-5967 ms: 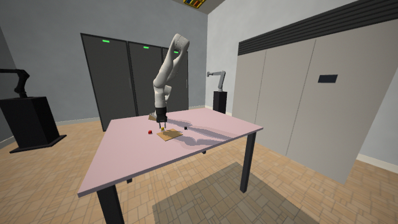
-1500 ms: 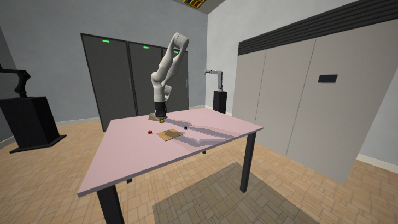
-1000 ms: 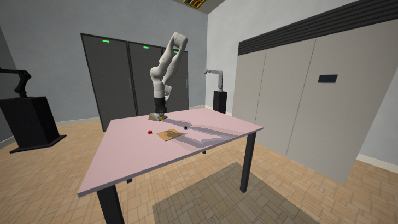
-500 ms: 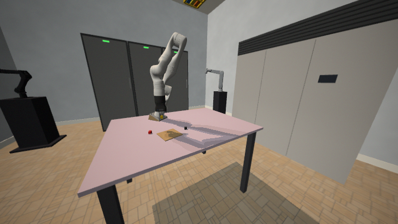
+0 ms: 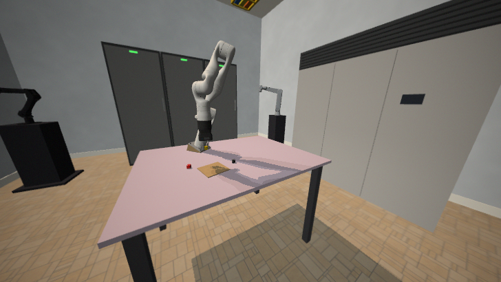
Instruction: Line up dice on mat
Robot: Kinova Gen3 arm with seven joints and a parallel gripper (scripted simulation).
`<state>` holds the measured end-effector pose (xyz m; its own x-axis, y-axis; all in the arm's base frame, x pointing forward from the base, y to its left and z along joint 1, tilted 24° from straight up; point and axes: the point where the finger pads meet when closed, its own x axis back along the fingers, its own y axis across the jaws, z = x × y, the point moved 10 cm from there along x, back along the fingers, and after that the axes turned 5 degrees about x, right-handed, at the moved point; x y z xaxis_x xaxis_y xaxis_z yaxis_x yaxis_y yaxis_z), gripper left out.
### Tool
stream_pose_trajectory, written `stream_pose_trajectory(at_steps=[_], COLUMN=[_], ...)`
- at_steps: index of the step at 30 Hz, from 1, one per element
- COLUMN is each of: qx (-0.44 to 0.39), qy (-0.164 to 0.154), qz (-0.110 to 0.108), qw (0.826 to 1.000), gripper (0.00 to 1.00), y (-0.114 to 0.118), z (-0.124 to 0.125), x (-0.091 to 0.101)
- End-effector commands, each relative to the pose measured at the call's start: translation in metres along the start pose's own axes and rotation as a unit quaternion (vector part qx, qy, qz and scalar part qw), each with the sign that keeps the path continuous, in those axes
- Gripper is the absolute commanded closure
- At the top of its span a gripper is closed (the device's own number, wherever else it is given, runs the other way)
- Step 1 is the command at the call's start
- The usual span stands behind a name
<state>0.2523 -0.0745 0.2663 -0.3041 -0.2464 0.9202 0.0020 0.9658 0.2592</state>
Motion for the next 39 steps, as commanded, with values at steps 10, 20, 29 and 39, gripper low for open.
stream_pose_trajectory(at_steps=[10,20,29,39], qx=[0.069,0.069,0.07,0.07], qy=[-0.006,-0.006,-0.006,-0.006], qz=[-0.002,-0.002,-0.002,-0.002], qw=[0.998,0.998,0.998,0.998], gripper=[0.6,0.6,0.6,0.6], y=[0.02,0.02,0.02,0.02], z=[-0.027,-0.027,-0.027,-0.028], x=[0.003,0.001,-0.018,-0.046])
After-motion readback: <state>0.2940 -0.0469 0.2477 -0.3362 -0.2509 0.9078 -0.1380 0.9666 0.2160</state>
